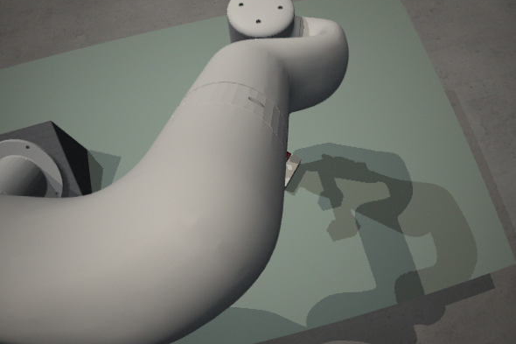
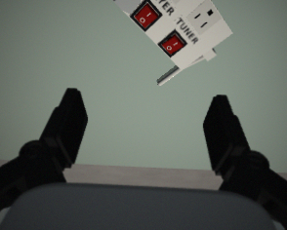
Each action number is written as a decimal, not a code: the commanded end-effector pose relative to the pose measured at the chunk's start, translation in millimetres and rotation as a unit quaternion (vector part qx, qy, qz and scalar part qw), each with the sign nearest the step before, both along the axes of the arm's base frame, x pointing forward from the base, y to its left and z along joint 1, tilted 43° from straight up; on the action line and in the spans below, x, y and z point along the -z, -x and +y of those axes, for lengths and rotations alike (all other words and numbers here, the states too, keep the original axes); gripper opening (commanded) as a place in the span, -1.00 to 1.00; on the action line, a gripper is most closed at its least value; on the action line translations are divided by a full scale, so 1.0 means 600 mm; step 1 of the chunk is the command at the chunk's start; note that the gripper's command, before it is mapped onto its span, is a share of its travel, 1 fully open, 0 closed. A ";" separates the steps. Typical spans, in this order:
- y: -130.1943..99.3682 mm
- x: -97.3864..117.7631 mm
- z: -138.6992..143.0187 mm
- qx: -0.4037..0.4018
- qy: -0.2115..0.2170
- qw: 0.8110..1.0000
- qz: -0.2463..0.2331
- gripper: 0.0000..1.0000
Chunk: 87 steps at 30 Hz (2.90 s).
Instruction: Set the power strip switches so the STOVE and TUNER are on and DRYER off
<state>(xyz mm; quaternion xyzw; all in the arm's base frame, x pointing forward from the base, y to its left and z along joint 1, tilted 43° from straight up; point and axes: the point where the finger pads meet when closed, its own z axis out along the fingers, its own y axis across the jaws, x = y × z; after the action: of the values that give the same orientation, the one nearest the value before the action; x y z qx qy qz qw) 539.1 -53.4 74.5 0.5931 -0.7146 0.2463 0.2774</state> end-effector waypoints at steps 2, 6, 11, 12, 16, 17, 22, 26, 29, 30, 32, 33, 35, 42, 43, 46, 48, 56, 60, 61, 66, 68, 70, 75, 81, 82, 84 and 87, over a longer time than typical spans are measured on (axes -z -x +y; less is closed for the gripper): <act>-0.002 -0.002 0.002 -0.004 -0.005 1.000 -0.001 1.00; -0.002 -0.002 0.002 -0.004 -0.005 1.000 -0.001 1.00; -0.002 -0.002 0.002 -0.005 -0.005 1.000 0.000 1.00; -0.002 -0.002 0.000 -0.007 -0.005 1.000 0.002 1.00; -0.008 0.002 -0.025 -0.058 -0.013 0.997 0.049 1.00; -0.011 0.004 -0.036 -0.081 -0.016 0.994 0.071 1.00; -0.019 0.010 -0.078 -0.158 -0.027 0.976 0.144 1.00; -0.026 0.017 -0.127 -0.210 -0.032 0.959 0.190 1.00; -0.028 0.020 -0.143 -0.249 -0.038 0.941 0.226 1.00; -0.028 0.020 -0.144 -0.262 -0.040 0.934 0.238 1.00; -0.028 0.020 -0.144 -0.285 -0.046 0.920 0.263 -1.00; -0.028 0.020 -0.144 -0.287 -0.046 0.919 0.265 -1.00; -0.028 0.020 -0.144 -0.287 -0.046 0.919 0.265 -1.00; -0.028 0.020 -0.144 -0.287 -0.046 0.919 0.265 -1.00; -0.028 0.020 -0.144 -0.287 -0.046 0.919 0.265 -1.00; -0.028 0.020 -0.144 -0.287 -0.046 0.919 0.265 -1.00; -0.028 0.020 -0.144 -0.287 -0.046 0.919 0.265 -1.00; -0.028 0.020 -0.144 -0.287 -0.046 0.919 0.265 -1.00; -0.028 0.020 -0.144 -0.287 -0.046 0.919 0.265 -1.00; -0.028 0.020 -0.144 -0.287 -0.046 0.919 0.265 -1.00; -0.028 0.020 -0.144 -0.287 -0.046 0.919 0.265 -1.00; -0.028 0.020 -0.145 -0.287 -0.046 0.919 0.265 -1.00; -0.028 0.020 -0.145 -0.287 -0.046 0.919 0.265 -1.00; -0.028 0.021 -0.145 -0.287 -0.046 0.919 0.265 -1.00; -0.028 0.025 -0.149 -0.287 -0.046 0.919 0.265 -1.00; -0.028 0.026 -0.150 -0.287 -0.046 0.919 0.265 -1.00; -0.027 0.028 -0.152 -0.287 -0.046 0.919 0.265 -1.00; -0.027 0.031 -0.155 -0.287 -0.046 0.919 0.265 -1.00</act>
<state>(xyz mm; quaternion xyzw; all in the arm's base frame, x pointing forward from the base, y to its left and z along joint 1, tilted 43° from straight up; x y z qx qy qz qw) 554.8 -144.0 58.2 0.8285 -0.4245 0.1149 0.3467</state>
